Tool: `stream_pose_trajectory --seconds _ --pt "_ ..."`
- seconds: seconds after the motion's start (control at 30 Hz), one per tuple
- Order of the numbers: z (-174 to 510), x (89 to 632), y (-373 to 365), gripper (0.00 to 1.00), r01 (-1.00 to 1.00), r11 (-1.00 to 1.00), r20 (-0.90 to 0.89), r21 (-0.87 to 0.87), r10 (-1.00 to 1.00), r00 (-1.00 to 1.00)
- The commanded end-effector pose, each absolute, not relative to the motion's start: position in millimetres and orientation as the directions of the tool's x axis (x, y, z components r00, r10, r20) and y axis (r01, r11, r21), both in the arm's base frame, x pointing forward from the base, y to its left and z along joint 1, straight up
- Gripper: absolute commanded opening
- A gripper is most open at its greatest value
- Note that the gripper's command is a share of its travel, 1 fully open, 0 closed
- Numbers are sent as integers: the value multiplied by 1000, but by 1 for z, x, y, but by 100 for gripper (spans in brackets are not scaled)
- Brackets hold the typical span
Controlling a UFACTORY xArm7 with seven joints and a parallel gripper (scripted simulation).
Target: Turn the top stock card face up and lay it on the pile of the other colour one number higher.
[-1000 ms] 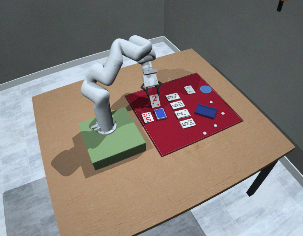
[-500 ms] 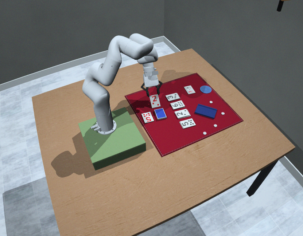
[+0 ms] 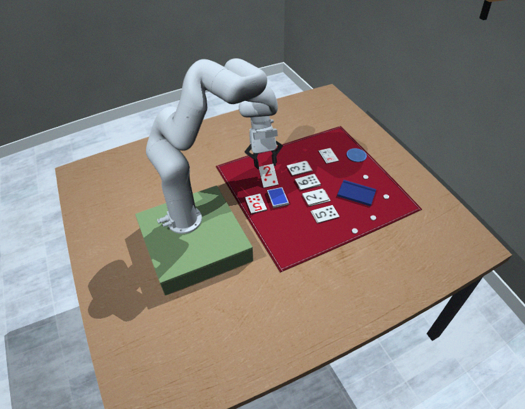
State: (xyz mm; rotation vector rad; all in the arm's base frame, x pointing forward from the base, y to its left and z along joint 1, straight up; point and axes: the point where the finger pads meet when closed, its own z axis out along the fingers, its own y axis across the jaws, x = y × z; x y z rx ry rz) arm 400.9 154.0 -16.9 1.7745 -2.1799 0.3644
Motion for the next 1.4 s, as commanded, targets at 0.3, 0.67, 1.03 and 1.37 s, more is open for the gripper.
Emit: stream_pose_trajectory --seconds 0.3,0.67,1.03,1.37 --pt "-21 402 154 74 -980 200 135 -2 -971 -198" --pt "-26 402 153 74 -980 200 -75 2 -977 -199" --pt "-29 402 152 74 -980 199 -187 4 -962 -197" --pt "-30 402 152 74 -980 199 -254 5 -948 -194"
